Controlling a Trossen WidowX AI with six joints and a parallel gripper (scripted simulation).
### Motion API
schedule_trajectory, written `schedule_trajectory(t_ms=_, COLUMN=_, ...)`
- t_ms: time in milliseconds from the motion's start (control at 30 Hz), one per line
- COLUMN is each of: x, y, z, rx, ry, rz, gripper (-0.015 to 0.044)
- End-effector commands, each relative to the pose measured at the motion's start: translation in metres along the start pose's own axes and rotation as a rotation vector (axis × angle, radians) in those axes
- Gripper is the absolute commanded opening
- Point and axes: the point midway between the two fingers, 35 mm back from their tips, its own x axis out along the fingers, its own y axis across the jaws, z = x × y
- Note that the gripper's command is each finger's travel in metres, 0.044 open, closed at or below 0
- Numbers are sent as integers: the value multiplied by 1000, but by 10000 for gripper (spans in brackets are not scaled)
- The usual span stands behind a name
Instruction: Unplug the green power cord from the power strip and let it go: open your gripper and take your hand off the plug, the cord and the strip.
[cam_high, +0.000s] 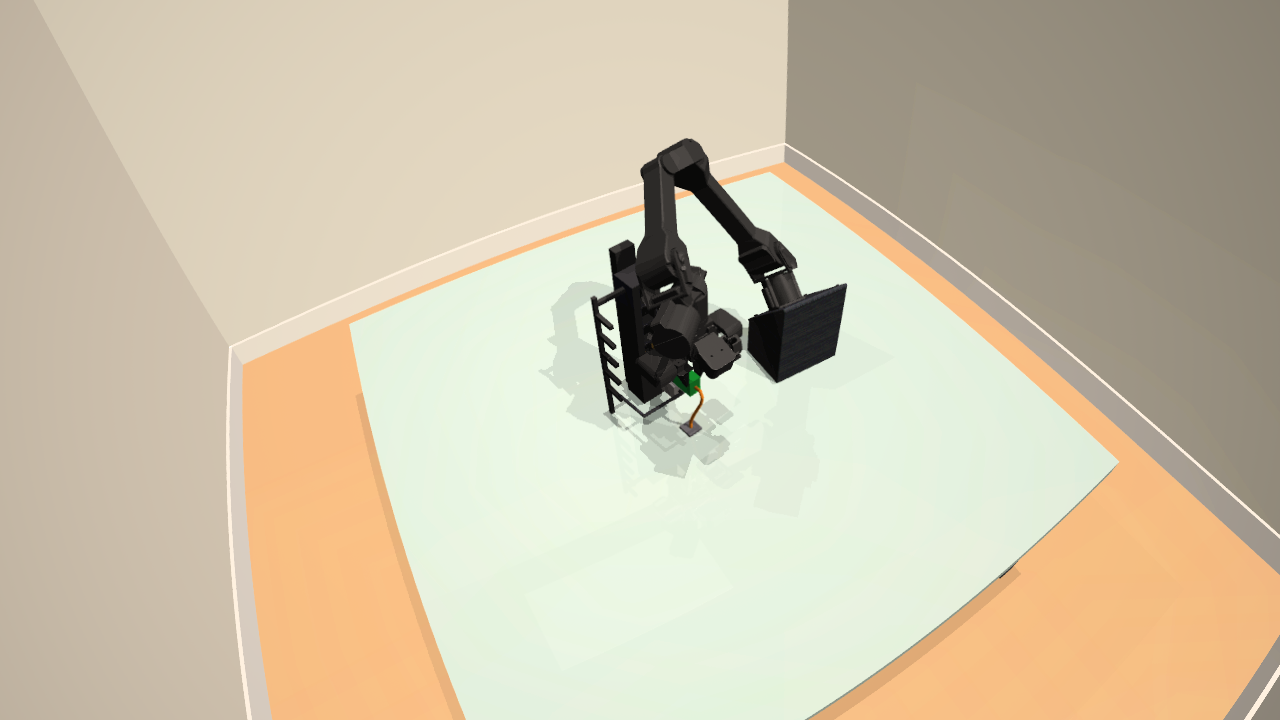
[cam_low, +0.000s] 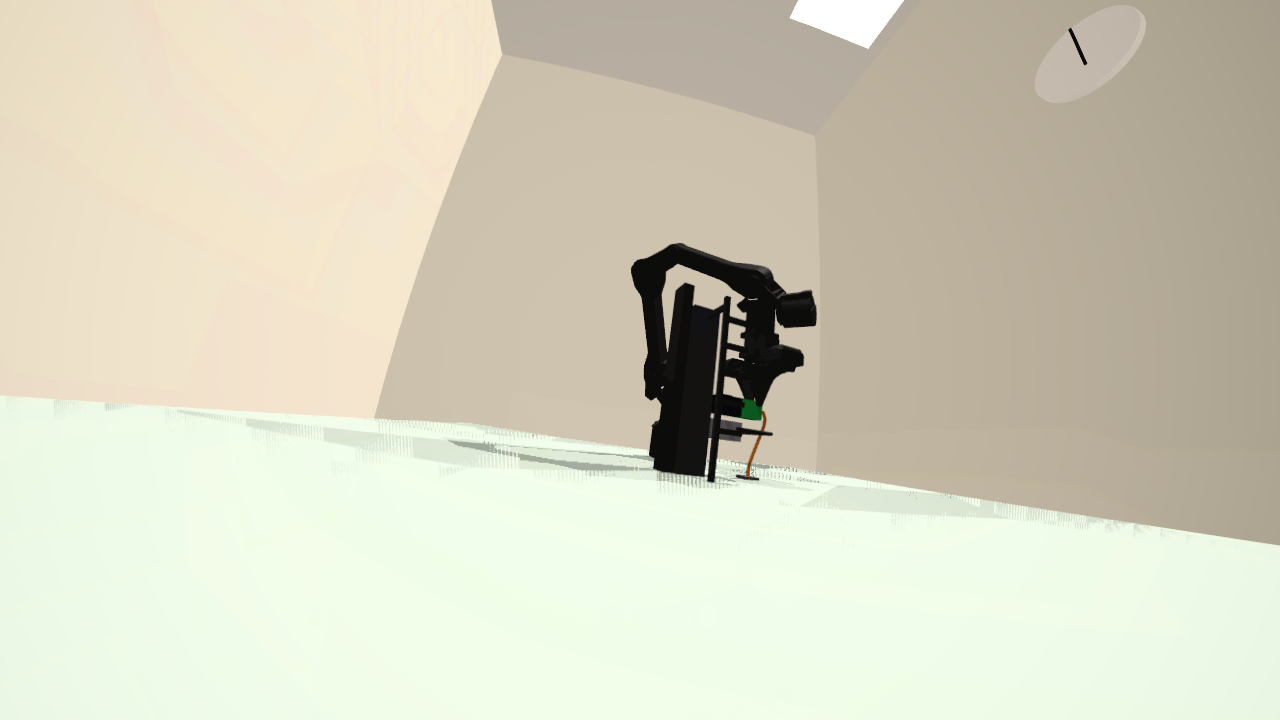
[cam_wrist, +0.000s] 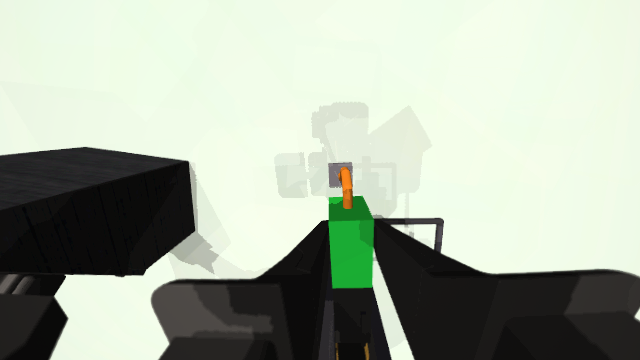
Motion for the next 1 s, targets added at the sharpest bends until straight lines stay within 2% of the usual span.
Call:
schedule_trajectory(t_ms=0, x=1, y=-1, z=-5, rx=5, ry=-3, rz=-3, gripper=131)
schedule_trajectory(t_ms=267, x=0, y=-1, z=-2, rx=5, ry=-3, rz=-3, gripper=341)
schedule_trajectory(t_ms=400, x=-7, y=-2, z=30, rx=5, ry=-8, rz=-4, gripper=440)
schedule_trajectory(t_ms=533, x=-12, y=-1, z=56, rx=5, ry=-8, rz=-4, gripper=440)
schedule_trajectory(t_ms=967, x=-12, y=-1, z=56, rx=5, ry=-8, rz=-4, gripper=440)
